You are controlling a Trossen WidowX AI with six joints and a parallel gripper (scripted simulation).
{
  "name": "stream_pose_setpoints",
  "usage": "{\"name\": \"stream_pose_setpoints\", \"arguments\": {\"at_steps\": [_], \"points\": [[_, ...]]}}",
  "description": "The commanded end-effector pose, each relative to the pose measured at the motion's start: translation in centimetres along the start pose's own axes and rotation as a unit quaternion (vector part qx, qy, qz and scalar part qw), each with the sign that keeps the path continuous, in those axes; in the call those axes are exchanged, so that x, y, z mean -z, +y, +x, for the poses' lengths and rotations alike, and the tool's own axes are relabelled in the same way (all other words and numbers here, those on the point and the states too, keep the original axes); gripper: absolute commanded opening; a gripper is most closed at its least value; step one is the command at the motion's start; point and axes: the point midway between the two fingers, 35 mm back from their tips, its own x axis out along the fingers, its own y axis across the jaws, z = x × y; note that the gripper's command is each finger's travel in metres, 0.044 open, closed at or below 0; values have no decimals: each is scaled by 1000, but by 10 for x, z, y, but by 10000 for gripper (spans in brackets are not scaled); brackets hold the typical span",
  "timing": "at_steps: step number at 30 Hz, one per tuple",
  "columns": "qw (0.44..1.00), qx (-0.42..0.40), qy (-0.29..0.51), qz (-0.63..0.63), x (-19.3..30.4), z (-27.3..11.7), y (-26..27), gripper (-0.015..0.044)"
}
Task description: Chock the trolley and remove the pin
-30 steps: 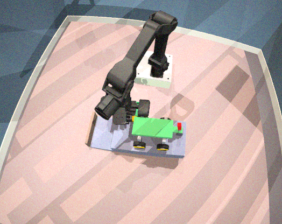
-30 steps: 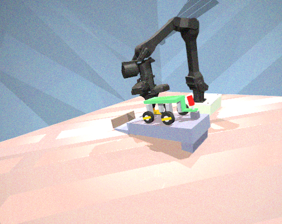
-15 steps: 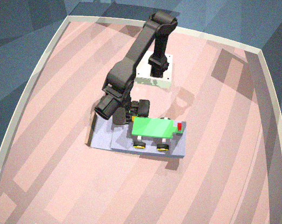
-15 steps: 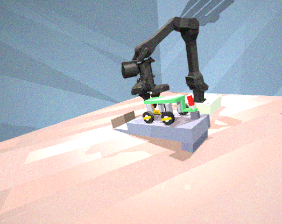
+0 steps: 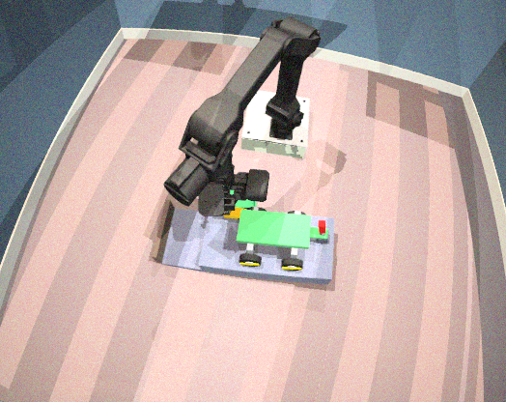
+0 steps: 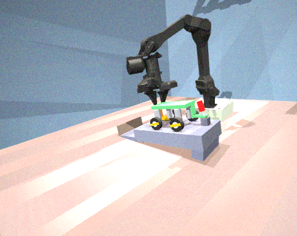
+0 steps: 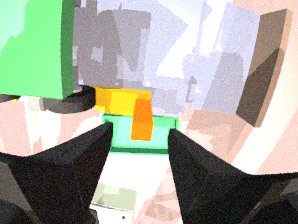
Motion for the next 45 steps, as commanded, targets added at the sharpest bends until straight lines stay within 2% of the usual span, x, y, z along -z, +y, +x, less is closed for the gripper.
{"name": "stream_pose_setpoints", "arguments": {"at_steps": [1, 7, 11, 15, 30, 45], "points": [[1000, 0, -3, -3, -1, -15, 0, 190], [1000, 0, -3, -3, -2, -28, 0, 190], [1000, 1, -2, 0, -1, -19, 0, 295], [998, 39, -43, 25, -14, -37, 1, 190], [955, -23, -42, 292, -39, -42, 69, 190], [839, -69, 11, 539, -46, -47, 142, 190]]}}
